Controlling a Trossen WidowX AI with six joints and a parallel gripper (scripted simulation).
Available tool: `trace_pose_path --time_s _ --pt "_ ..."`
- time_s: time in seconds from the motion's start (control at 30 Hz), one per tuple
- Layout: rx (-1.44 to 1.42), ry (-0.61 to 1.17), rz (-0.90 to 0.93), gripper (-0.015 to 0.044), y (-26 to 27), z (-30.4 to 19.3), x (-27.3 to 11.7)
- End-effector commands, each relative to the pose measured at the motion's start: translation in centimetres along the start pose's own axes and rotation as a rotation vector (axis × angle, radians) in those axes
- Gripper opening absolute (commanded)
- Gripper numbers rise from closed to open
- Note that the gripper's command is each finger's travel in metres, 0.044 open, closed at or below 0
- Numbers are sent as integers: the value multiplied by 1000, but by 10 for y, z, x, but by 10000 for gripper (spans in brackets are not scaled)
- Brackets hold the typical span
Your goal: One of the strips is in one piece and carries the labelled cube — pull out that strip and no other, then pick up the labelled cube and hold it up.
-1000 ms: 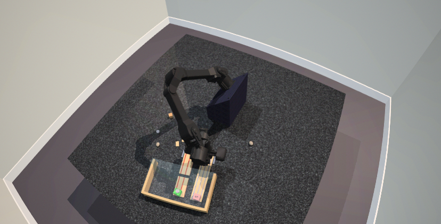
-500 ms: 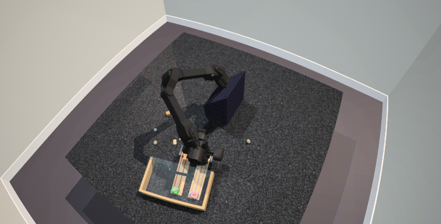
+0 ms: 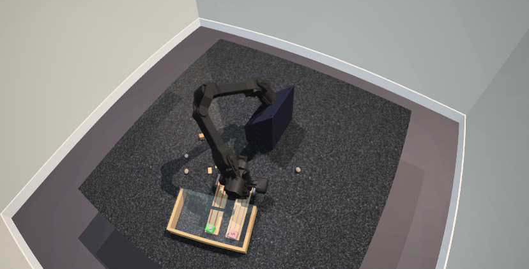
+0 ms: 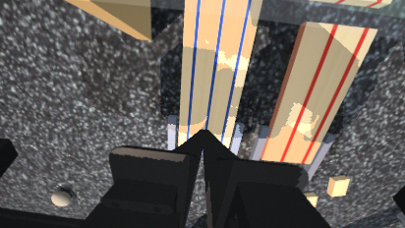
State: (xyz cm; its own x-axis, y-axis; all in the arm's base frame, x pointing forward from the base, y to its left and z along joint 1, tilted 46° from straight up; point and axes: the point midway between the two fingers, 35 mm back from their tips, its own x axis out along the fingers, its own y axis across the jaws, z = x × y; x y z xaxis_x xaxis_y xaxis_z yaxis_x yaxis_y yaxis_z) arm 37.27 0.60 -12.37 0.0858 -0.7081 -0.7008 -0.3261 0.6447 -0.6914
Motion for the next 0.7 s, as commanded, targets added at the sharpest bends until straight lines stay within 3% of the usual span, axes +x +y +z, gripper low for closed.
trace_pose_path --time_s 0.0,0.67 --pt "-5 -1 -6 0 -1 0 0" --pt "-5 -1 -6 0 -1 1 2"
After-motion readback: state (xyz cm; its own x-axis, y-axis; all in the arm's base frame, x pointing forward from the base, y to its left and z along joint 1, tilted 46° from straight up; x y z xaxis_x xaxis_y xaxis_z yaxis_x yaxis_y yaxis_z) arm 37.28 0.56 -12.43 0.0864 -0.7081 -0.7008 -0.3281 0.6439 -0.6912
